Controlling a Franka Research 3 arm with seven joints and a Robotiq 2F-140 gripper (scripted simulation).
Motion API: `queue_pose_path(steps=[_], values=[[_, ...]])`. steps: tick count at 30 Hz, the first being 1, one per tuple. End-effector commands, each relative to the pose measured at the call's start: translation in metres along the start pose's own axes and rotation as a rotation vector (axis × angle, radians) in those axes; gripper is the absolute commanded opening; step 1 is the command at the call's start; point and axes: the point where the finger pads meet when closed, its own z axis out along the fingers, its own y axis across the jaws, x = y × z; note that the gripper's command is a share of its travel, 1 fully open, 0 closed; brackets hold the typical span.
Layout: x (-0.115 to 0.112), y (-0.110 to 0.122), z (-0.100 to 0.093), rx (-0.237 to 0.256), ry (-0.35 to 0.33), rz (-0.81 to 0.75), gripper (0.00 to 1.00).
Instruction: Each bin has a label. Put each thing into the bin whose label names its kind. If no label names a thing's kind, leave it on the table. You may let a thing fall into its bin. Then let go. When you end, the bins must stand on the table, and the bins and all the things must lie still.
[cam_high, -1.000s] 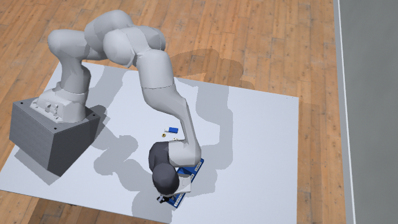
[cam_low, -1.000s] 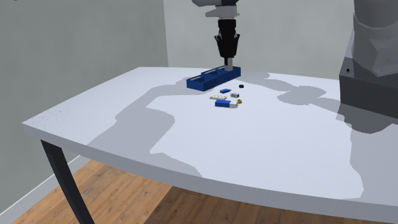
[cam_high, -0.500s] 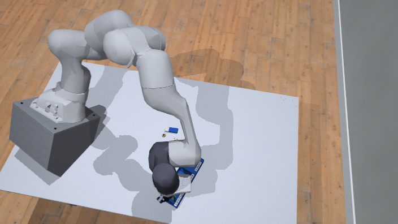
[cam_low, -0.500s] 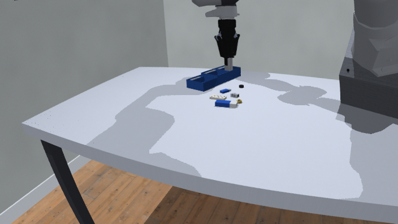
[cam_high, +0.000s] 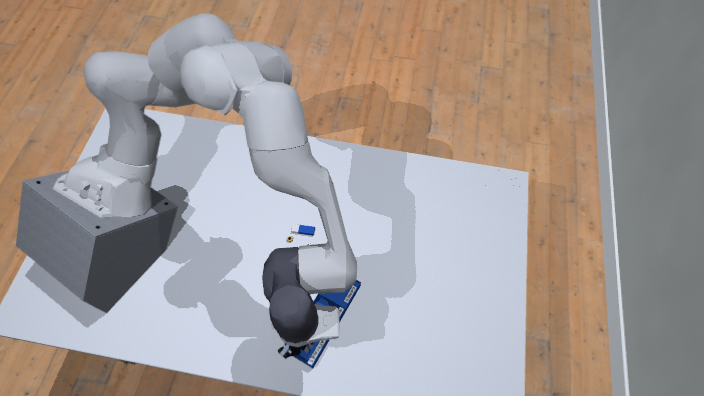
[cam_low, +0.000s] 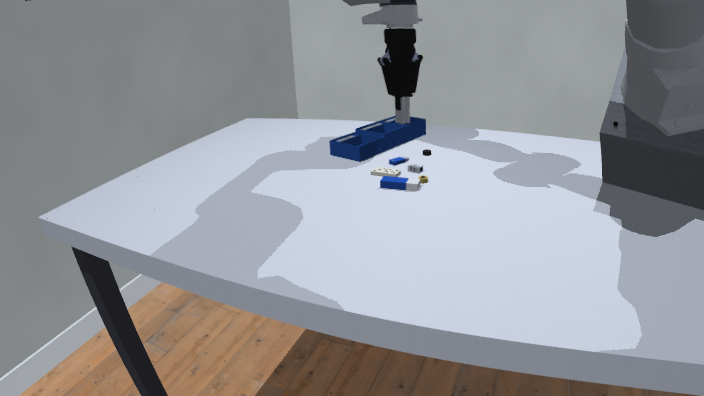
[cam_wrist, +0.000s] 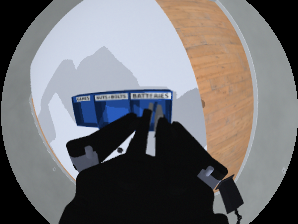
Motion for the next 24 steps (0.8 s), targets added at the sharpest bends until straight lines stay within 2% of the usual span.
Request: queue_pose_path(steps=[1, 10, 16, 24], values=[[-0.002, 0.002, -0.004, 0.001, -0.005, 0.002, 0.05], [-0.002, 0.002, -0.015, 0.001, -0.005, 0.002, 0.05], [-0.002, 0.002, -0.038, 0.001, -0.005, 0.002, 0.05], [-0.002, 0.002, -0.038, 0.001, -0.005, 0.002, 0.05]])
